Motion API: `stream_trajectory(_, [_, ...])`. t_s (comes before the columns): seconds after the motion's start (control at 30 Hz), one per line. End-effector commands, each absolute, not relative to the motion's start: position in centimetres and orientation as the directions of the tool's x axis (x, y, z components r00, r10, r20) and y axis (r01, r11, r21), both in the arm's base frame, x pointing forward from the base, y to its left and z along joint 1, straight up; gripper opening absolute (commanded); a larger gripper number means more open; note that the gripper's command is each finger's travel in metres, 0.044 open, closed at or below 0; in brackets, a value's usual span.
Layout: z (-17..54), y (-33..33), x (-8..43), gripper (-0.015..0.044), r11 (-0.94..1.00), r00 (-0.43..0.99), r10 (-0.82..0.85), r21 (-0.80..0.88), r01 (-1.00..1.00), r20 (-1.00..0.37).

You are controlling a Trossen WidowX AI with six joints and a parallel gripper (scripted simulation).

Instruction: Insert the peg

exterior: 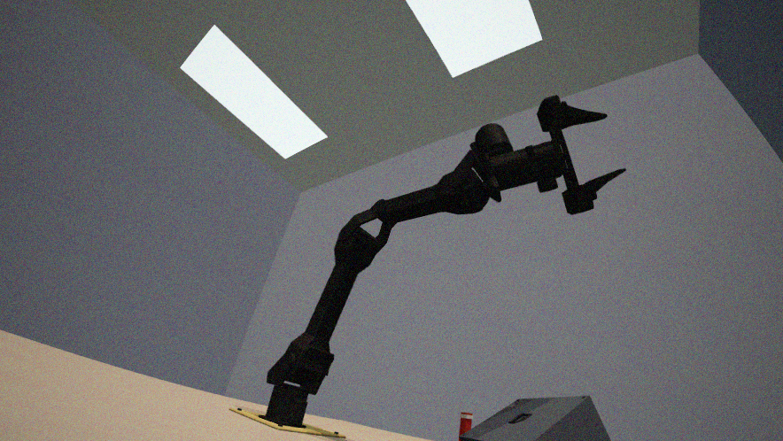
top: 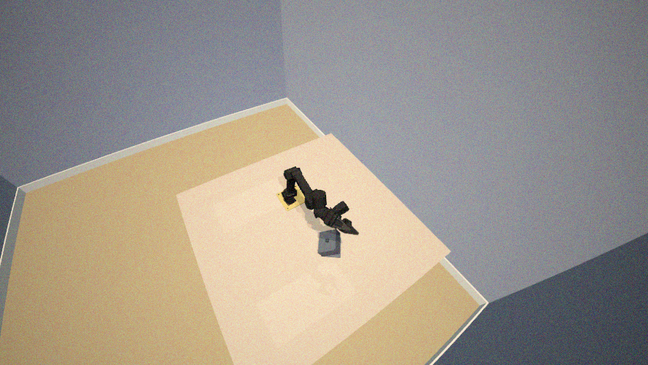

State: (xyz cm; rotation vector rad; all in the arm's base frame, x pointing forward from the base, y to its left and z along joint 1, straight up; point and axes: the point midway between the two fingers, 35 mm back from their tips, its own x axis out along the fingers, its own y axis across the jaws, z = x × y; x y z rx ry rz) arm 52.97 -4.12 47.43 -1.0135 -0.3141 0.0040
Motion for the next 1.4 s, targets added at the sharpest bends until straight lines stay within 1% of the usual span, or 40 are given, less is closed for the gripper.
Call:
stream_trajectory(0.0, [44.1,-2.5,53.7,0.0440,0.571,0.979,0.156,-0.821,0.018,0.130])
stream_trajectory(0.33, [37.2,1.2,53.8,0.0440,0.609,0.971,0.189,-0.759,-0.232,-0.145])
stream_trajectory(0.63, [31.0,4.6,52.0,0.0440,0.610,0.895,0.216,-0.662,-0.435,-0.389])
stream_trajectory(0.97, [24.7,8.0,48.2,0.0440,0.583,0.739,0.230,-0.518,-0.626,-0.634])
stream_trajectory(1.37, [18.7,10.9,41.5,0.0440,0.524,0.474,0.192,-0.319,-0.790,-0.859])
